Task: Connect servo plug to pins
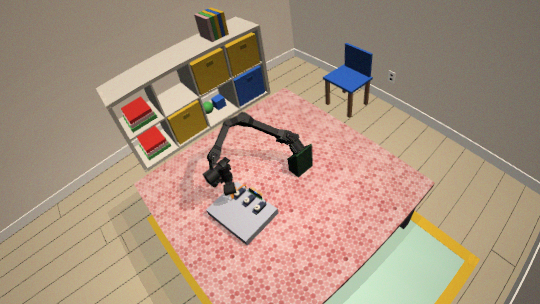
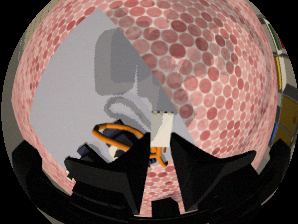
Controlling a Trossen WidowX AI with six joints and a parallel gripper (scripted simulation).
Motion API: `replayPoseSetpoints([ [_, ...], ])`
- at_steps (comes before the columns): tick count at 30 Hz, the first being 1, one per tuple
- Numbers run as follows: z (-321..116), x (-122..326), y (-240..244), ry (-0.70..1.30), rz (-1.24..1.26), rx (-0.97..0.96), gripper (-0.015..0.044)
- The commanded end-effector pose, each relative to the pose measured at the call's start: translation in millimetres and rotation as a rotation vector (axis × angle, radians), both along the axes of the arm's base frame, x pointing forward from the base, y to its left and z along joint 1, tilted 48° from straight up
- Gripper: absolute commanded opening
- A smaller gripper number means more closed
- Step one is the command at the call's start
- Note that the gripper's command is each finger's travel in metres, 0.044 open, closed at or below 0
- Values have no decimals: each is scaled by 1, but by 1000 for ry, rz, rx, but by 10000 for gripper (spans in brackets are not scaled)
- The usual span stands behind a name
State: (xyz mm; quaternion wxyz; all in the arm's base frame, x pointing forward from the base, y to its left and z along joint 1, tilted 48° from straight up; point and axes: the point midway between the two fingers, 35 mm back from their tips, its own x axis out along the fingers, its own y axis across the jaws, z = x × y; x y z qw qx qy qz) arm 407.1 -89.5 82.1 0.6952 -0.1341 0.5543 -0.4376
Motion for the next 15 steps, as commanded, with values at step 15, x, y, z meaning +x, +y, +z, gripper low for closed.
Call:
replayPoseSetpoints([
  [15, 4, 0, 5, 450, 400, 4, 0],
])
